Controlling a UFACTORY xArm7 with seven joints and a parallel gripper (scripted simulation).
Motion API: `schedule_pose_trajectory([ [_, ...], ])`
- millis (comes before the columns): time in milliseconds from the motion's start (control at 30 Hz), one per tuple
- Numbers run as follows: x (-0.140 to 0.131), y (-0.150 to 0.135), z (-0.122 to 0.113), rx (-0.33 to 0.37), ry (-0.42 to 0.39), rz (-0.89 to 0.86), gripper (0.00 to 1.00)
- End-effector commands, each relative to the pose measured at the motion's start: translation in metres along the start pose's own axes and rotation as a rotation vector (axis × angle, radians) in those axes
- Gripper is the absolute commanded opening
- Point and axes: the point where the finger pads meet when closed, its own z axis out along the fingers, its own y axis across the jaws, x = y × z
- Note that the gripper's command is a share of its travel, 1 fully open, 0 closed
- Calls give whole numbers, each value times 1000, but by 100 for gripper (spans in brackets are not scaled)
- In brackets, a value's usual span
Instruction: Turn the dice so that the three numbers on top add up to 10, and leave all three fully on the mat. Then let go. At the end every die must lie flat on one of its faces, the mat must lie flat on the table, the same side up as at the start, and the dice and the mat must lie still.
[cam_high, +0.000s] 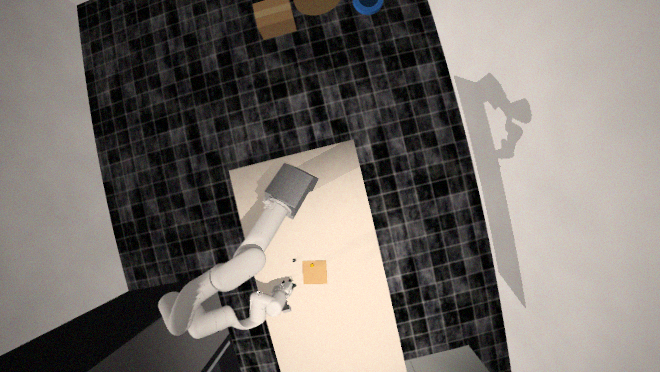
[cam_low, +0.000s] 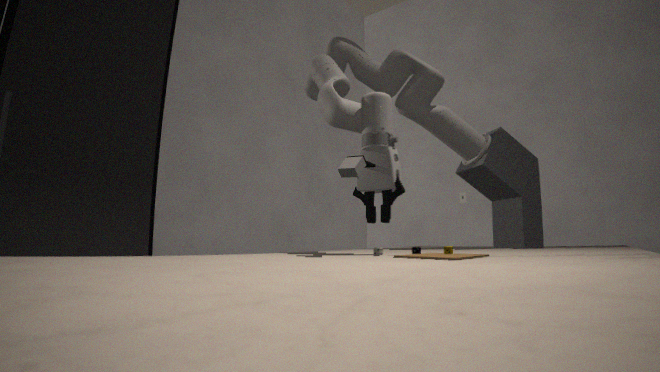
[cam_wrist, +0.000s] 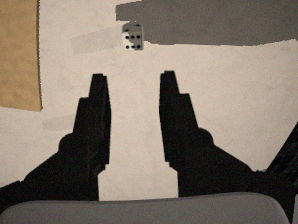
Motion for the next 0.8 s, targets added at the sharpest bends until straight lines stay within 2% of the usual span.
schedule_pose_trajectory([
  [0,1,0,0,1,2,0,31],
  [767,1,0,19,1,2,0,31],
])
